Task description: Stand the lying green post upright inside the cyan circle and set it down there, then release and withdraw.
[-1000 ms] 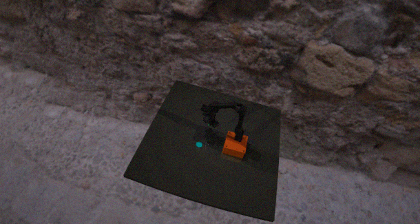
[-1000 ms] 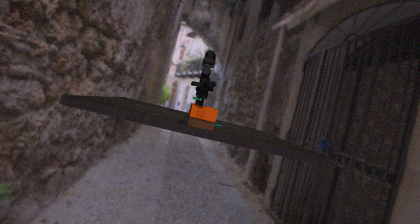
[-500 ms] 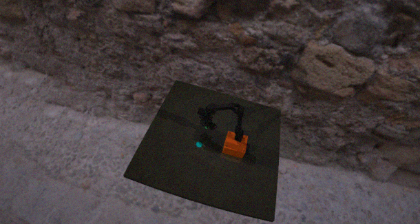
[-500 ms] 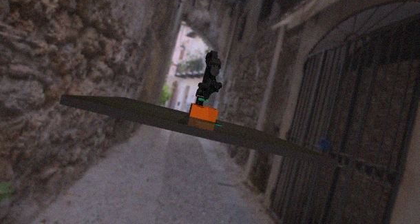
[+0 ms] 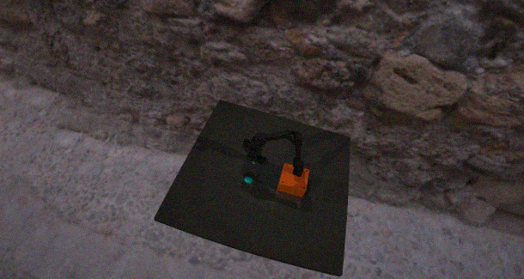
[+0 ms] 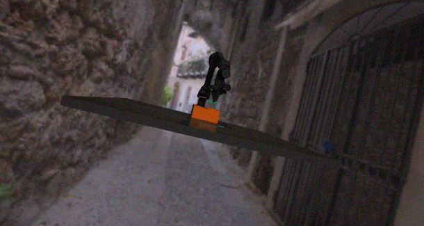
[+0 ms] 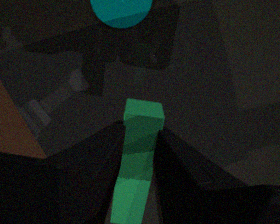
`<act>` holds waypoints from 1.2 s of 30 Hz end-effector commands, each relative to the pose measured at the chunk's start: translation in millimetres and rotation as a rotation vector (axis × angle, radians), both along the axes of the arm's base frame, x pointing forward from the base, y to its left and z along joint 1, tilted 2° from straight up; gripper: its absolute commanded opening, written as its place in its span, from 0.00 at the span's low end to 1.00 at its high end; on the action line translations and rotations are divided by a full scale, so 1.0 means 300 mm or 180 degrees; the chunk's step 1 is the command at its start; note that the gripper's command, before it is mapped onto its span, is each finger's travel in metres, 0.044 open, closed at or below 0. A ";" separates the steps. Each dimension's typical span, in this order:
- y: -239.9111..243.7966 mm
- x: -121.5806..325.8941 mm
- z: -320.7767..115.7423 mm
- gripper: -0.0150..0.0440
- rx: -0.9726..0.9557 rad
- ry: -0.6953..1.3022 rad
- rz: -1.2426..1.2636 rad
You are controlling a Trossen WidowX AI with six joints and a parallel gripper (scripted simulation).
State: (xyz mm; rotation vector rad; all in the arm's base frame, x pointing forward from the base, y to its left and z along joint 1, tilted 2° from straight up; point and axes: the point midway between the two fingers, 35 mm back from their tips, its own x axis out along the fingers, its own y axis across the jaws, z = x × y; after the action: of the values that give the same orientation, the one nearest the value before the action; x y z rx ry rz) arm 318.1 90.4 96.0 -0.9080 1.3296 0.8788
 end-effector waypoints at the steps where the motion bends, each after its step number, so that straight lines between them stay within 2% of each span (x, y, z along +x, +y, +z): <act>1: 0.043 0.006 0.006 0.29 -0.0014 -0.0012 0.0068; 20: 0.244 -0.003 0.018 0.29 -0.0030 -0.0028 0.0433; 36: 0.269 0.029 -0.022 0.29 0.0253 -0.0117 0.0304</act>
State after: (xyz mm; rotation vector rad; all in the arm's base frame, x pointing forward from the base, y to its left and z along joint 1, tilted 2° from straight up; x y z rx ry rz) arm 324.2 170.3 92.6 -0.9577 1.2307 0.9793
